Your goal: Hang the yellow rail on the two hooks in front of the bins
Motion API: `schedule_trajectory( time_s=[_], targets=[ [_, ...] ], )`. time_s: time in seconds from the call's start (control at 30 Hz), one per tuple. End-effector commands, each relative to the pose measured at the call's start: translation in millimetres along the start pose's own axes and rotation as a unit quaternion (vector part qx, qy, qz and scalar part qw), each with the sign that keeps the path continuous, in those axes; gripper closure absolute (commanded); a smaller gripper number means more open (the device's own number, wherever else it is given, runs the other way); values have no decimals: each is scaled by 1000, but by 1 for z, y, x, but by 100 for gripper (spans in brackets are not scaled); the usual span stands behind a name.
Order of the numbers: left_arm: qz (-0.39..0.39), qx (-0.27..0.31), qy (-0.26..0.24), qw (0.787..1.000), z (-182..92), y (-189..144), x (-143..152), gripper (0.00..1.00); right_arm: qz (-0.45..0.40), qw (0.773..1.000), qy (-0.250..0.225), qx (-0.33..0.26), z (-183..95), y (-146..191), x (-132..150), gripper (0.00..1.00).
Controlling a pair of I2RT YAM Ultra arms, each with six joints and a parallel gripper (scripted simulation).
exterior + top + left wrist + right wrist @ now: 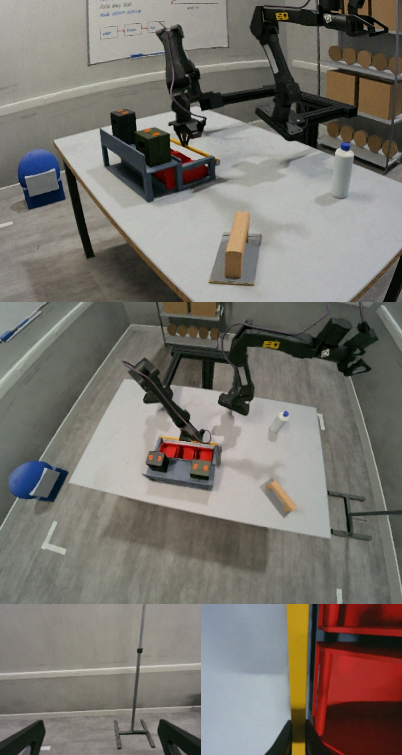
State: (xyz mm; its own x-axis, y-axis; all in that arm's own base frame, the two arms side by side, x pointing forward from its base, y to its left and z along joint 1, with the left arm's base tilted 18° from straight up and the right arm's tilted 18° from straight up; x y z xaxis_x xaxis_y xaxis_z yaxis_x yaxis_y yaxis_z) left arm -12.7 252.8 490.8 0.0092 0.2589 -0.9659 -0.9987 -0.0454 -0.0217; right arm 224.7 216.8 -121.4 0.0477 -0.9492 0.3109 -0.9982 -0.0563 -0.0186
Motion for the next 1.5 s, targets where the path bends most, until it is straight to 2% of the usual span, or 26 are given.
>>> schedule_trajectory(
  time_s=[0.0, 0.63, 0.83, 1.47],
  targets=[
    [3, -3, -26, 1000, -9, 3, -15, 0, -4, 1000, -9, 10, -5, -3, -2, 100],
    [3, -3, -26, 1000, -9, 3, -15, 0, -7, 1000, -1, 4, 3, 1, 1, 100],
    [3, -3, -26, 1000, -9, 3, -15, 0, -3, 1000, -8, 10, -3, -3, -1, 100],
    [3, -3, -26, 1000, -9, 3, -15, 0, -6, 1000, -5, 8, 0, -1, -2, 100]
  ],
)
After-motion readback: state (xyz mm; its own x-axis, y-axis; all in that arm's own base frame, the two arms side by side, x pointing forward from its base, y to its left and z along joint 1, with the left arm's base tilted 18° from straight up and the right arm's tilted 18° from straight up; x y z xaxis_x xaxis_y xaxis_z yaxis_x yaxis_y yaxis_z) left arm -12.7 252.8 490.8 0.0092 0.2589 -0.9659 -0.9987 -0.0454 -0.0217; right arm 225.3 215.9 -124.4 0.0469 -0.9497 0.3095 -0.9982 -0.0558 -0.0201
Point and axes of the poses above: on each arm, the point where the finger pads meet when closed, its own z axis out along the fingers, its own y axis across the jaws, x = y × z, the point moved 5 cm from there along -z, back along the fingers, and after that the axes turned 1 degree about -z, right-handed, at the moved point
